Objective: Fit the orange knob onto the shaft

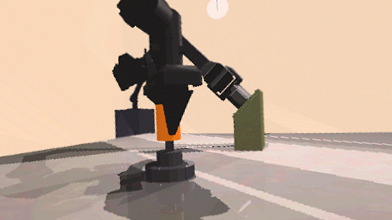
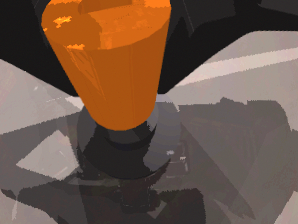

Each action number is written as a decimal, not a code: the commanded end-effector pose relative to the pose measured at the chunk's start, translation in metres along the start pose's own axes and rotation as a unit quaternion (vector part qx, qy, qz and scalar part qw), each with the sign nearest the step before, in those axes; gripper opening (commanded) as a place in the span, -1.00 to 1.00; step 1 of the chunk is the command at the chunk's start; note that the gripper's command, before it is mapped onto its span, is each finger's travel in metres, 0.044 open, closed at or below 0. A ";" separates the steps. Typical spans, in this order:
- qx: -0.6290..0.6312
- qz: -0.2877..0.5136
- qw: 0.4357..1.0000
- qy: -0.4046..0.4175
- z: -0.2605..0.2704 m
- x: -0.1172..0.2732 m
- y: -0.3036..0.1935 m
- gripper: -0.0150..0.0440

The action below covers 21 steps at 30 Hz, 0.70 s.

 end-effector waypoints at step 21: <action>-0.097 -0.002 0.995 0.003 0.002 -0.002 -0.001 -0.49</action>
Point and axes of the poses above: the point midway between the two fingers, 35 mm back from their tips, its own x axis back along the fingers, its own z axis across the jaws, y = z × x, the point moved 2 cm from there along x, back along the fingers, and after that the axes turned 6 degrees about -x, right-handed, at the moved point
